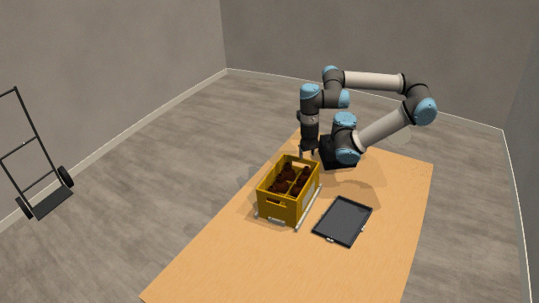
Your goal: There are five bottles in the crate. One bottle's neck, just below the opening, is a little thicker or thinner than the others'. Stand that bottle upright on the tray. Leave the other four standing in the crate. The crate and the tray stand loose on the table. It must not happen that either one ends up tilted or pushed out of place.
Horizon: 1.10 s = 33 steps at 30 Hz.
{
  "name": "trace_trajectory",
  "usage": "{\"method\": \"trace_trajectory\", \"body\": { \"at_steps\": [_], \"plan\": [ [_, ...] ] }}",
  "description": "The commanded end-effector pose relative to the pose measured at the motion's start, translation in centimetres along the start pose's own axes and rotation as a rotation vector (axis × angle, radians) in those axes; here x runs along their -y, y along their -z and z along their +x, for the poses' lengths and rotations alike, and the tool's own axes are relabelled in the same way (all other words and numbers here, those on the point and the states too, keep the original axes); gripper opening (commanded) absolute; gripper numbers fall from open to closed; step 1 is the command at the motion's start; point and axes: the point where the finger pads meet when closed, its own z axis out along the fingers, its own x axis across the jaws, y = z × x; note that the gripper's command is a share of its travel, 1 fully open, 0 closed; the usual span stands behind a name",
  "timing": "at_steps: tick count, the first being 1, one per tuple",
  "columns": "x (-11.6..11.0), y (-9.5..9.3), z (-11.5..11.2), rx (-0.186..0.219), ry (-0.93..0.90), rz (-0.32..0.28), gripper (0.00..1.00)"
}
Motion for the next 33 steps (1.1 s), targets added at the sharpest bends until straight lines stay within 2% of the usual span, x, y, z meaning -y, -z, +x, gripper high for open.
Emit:
{"method": "trace_trajectory", "body": {
  "at_steps": [1, 18, 33],
  "plan": [
    [0.0, 0.0, 0.0, 0.001, 0.0, 0.0, 1.0],
    [0.0, -0.1, 0.0, 0.001, 0.0, 0.0, 1.0],
    [0.0, -1.2, 0.0, 0.001, 0.0, 0.001, 1.0]
  ]
}}
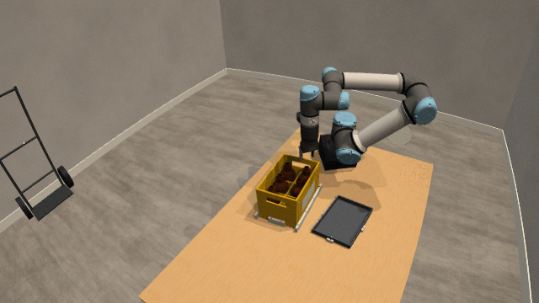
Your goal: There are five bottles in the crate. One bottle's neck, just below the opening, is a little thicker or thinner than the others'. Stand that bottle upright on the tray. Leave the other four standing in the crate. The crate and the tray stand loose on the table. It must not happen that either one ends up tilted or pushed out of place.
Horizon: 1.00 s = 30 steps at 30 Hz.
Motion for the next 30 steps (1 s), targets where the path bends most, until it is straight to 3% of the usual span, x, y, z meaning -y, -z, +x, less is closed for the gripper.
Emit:
{"method": "trace_trajectory", "body": {
  "at_steps": [1, 30],
  "plan": [
    [0.0, -0.5, 0.0, 0.001, 0.0, 0.0, 1.0],
    [-0.1, -3.3, -0.1, 0.001, 0.0, 0.0, 1.0]
  ]
}}
